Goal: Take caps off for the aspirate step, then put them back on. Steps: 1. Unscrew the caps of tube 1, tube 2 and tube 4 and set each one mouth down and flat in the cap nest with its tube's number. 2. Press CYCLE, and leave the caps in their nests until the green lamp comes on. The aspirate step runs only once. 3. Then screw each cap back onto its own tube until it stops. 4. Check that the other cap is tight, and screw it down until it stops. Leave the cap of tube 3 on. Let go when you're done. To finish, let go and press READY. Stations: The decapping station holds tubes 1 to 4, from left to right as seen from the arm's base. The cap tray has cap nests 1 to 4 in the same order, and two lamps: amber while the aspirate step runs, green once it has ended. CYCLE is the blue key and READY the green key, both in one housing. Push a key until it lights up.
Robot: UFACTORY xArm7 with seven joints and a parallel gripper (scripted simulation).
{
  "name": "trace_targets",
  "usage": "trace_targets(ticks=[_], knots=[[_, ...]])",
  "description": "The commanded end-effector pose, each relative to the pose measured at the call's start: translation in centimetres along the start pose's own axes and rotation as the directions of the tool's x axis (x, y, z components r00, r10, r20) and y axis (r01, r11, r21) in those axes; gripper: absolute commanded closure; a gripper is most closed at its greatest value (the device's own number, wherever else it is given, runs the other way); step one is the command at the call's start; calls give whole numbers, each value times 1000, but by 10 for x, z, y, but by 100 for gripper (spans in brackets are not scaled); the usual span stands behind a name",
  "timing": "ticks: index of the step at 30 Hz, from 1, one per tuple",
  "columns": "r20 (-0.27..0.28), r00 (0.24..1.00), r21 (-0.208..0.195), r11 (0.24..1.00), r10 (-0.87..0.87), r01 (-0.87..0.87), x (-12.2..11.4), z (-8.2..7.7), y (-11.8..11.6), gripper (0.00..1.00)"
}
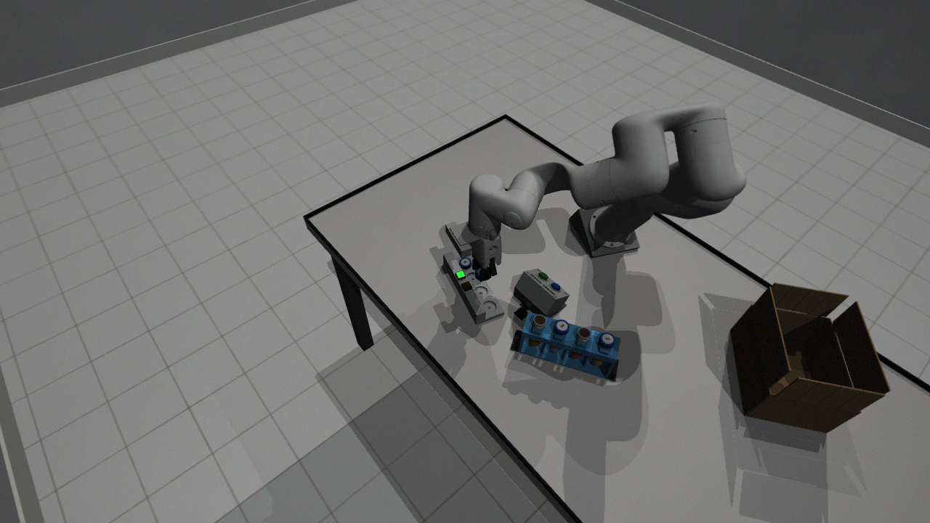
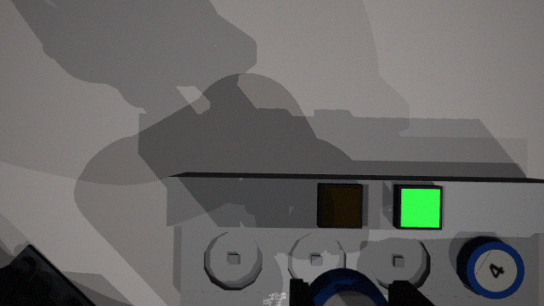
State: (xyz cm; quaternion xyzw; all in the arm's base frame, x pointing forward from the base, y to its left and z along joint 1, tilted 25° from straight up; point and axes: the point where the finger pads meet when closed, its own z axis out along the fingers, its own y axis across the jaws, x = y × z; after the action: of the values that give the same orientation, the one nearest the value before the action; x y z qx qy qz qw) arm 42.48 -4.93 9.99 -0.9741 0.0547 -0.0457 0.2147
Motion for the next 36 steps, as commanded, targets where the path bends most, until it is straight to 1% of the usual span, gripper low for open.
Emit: trace_targets(ticks=[1,3,11,17,18,20,22,24,35,36], knots=[[-6,1000,-9,1000,1,-1,0,-27,-1,100],[-6,1000,-9,1000,1,-1,0,-27,-1,100],[-6,1000,-9,1000,1,-1,0,-67,-2,100],[-6,1000,-9,1000,1,-1,0,-67,-2,100],[-7,996,-8,996,84,-84,-3,-67,-9,100],[-7,996,-8,996,84,-84,-3,-67,-9,100],[-8,969,-7,969,248,-248,-11,-67,-25,100],[-8,967,-7,967,254,-254,-18,-67,-40,100],[-8,967,-6,967,254,-254,-48,-66,-103,100],[-8,967,-6,967,254,-254,-48,-66,-103,100]])
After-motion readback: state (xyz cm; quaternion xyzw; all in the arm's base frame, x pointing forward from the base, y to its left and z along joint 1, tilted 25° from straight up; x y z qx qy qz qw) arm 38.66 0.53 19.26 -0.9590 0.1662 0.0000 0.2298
